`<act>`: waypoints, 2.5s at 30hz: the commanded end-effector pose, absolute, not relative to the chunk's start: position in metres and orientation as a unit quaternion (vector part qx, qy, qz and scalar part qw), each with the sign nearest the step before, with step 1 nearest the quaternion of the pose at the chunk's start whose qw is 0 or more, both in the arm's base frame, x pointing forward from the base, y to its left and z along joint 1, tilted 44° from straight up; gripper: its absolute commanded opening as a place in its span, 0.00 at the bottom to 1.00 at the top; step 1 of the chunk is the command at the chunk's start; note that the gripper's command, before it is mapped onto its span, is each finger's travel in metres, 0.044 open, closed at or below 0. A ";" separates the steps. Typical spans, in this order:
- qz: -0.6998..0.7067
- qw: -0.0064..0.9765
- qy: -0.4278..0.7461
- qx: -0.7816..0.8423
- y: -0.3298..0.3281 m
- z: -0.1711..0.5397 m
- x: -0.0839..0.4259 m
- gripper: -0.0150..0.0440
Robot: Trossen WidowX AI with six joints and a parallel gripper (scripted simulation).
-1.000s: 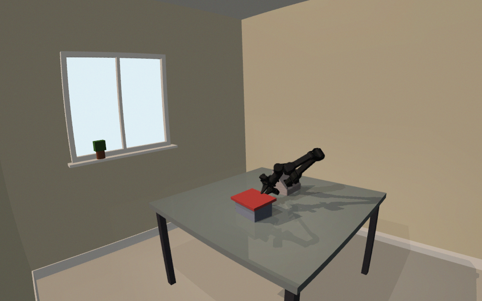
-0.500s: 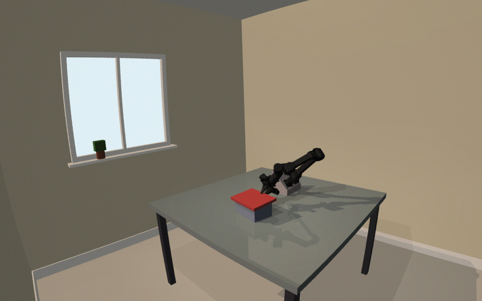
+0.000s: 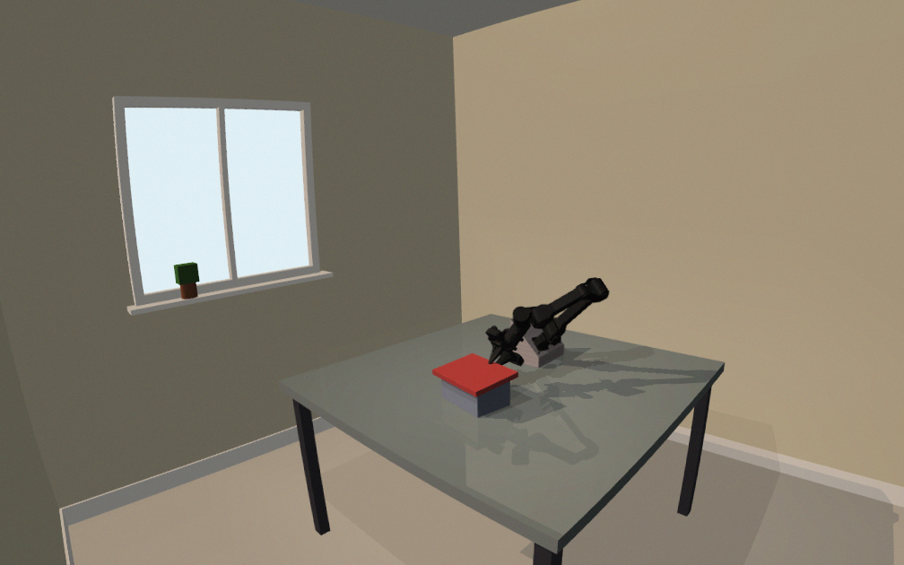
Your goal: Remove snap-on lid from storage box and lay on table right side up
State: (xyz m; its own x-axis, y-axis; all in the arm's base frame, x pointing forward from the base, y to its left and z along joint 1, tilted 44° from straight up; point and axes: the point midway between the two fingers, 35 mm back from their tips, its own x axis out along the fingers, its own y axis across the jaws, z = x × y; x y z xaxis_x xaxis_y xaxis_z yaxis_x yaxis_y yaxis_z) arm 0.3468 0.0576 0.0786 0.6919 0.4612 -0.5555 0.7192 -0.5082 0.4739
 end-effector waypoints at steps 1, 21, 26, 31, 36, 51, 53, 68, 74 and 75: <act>-0.182 0.354 0.347 0.849 0.058 0.079 0.348 0.25; -0.182 0.354 0.347 0.849 0.058 0.079 0.349 0.25; -0.182 0.354 0.347 0.849 0.058 0.079 0.349 0.25; -0.182 0.354 0.347 0.849 0.058 0.078 0.350 0.25; -0.182 0.354 0.347 0.849 0.058 0.078 0.350 0.25; -0.182 0.354 0.347 0.849 0.058 0.078 0.352 0.25; -0.182 0.354 0.347 0.849 0.058 0.078 0.352 0.25; -0.181 0.354 0.348 0.849 0.055 0.081 0.352 0.25; -0.181 0.354 0.348 0.849 0.049 0.087 0.354 0.25; -0.181 0.354 0.348 0.849 0.048 0.088 0.354 0.25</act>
State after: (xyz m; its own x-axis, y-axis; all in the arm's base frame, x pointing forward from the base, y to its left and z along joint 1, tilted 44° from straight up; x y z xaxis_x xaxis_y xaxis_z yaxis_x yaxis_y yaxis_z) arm 0.3518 0.0520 0.0826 0.6880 0.4632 -0.5587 0.7227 -0.5076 0.4691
